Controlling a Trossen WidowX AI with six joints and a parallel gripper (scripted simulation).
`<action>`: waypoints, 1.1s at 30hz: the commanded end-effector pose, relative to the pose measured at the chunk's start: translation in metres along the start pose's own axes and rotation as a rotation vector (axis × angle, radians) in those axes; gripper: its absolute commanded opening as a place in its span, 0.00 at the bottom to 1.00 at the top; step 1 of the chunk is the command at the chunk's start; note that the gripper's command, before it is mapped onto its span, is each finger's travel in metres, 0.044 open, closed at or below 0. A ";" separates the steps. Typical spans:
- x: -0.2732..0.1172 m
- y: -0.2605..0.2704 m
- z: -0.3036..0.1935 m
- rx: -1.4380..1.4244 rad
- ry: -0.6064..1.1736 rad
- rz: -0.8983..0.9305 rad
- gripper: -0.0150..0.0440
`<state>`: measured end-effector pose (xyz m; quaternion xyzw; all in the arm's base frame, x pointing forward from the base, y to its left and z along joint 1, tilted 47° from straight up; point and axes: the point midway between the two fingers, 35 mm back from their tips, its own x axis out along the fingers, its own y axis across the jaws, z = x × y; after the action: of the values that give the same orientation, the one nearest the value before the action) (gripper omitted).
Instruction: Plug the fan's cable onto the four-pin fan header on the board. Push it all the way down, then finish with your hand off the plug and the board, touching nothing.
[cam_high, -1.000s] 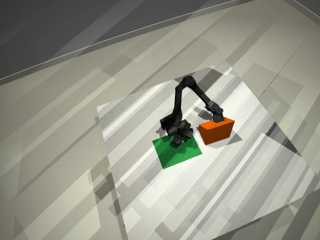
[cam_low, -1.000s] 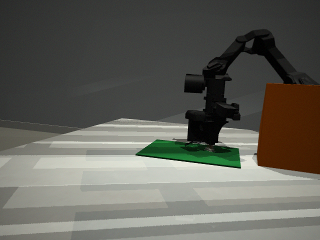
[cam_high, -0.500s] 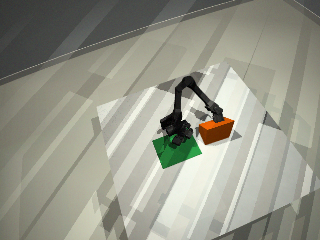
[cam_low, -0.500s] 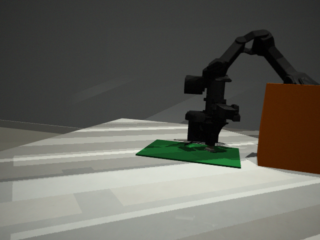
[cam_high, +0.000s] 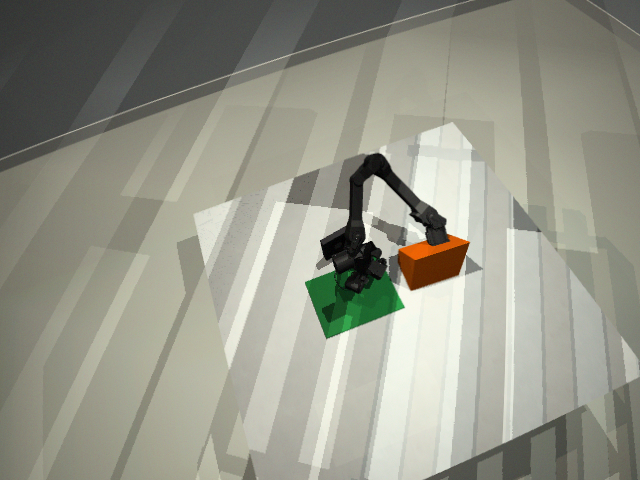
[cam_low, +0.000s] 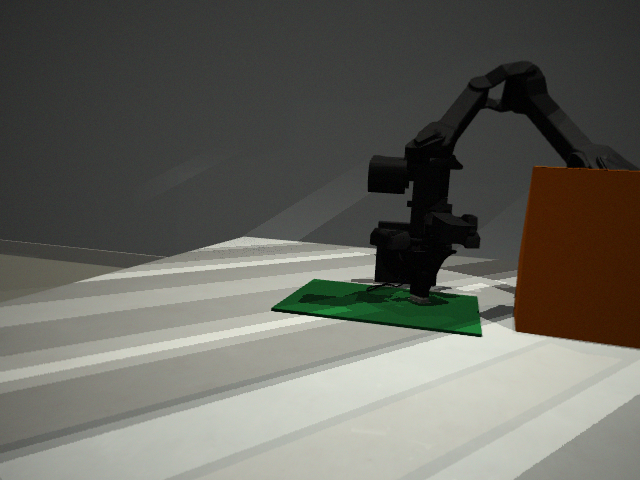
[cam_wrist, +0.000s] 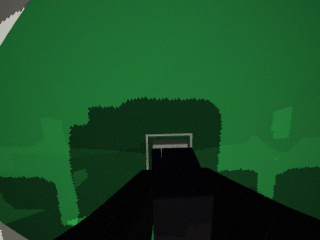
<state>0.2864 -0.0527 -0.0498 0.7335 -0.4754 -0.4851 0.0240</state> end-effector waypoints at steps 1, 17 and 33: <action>0.004 0.000 0.000 -0.003 0.001 0.005 0.25; 0.003 0.000 0.000 0.000 0.000 0.000 0.69; -0.054 -0.029 0.024 -0.004 -0.006 -0.004 0.69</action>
<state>0.2848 -0.0085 -0.0217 0.7324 -0.4798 -0.4827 0.0202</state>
